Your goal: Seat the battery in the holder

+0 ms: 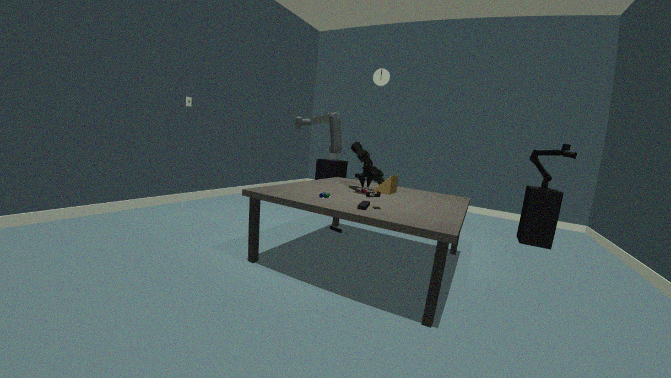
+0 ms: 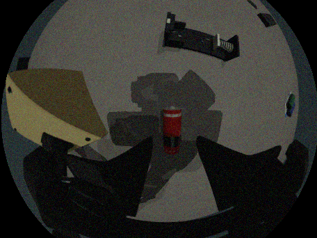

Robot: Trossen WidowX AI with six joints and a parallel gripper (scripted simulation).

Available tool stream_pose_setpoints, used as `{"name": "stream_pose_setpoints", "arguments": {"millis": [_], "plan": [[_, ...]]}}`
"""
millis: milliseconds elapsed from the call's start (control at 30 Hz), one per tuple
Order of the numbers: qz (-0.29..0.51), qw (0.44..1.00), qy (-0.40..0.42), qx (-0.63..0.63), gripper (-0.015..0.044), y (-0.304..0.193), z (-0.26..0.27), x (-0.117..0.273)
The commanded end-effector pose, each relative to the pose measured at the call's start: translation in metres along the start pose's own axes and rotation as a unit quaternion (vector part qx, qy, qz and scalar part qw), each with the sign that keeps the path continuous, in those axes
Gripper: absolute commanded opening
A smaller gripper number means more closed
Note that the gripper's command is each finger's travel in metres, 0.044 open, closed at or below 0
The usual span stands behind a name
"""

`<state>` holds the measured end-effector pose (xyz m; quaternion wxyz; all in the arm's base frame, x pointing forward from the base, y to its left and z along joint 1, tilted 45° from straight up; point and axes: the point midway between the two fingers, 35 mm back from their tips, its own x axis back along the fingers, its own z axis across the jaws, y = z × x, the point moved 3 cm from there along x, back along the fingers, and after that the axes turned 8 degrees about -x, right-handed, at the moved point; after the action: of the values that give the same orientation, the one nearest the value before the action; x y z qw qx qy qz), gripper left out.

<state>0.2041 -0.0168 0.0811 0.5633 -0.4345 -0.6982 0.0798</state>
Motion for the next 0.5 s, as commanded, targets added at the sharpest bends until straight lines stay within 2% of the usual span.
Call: {"name": "stream_pose_setpoints", "arguments": {"millis": [0, 467], "plan": [[0.002, 1.0, 0.0, 0.001, 0.0242, -0.001, 0.0, -0.008], [0.003, 1.0, -0.001, 0.001, 0.0242, -0.002, 0.0, -0.031]]}}
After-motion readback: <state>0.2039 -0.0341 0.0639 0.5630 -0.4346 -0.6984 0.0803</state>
